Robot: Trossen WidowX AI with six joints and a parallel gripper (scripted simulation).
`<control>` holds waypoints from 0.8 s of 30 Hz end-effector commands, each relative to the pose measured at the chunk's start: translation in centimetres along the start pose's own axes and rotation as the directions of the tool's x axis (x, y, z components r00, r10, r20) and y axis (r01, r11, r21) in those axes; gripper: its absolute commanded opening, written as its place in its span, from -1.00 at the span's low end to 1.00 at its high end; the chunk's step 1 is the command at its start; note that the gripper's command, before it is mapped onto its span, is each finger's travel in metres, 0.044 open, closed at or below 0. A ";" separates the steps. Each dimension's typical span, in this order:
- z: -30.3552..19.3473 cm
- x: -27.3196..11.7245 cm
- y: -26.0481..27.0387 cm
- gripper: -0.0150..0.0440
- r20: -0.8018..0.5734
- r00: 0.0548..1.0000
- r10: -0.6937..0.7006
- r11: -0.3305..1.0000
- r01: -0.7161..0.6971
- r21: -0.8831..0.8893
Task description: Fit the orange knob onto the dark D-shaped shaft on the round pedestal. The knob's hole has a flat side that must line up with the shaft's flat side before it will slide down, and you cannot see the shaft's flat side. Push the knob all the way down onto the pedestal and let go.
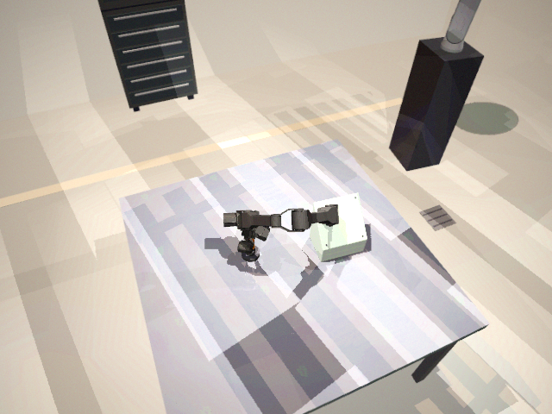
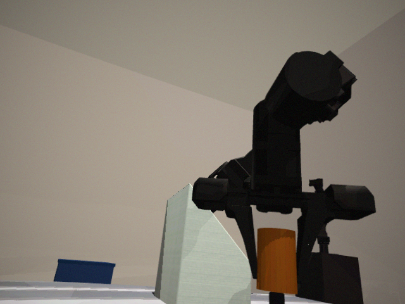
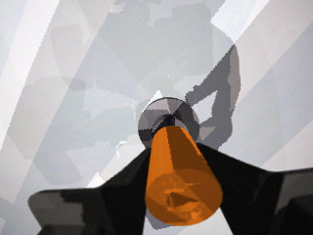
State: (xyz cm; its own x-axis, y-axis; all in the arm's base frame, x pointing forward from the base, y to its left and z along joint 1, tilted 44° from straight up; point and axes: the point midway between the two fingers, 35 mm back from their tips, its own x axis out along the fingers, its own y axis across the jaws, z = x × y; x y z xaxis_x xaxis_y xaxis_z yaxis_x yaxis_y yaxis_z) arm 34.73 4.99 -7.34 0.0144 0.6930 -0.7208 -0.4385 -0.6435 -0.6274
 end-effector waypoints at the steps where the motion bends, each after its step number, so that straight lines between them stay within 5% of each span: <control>1: 0.0 0.1 0.1 -0.49 -0.003 1.000 -0.001 1.000 0.001 -0.003; 18: -0.2 -0.3 -0.1 -0.49 -0.003 1.000 -0.001 1.000 0.001 0.005; 24: -0.3 -0.3 -0.1 -0.49 -0.003 1.000 -0.001 0.971 0.002 0.239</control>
State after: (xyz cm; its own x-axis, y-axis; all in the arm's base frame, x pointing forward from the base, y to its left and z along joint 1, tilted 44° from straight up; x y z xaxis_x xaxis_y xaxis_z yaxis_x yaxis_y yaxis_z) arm 34.87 4.87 -7.23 0.0142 0.6937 -0.7201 -0.5433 -0.5993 -0.5880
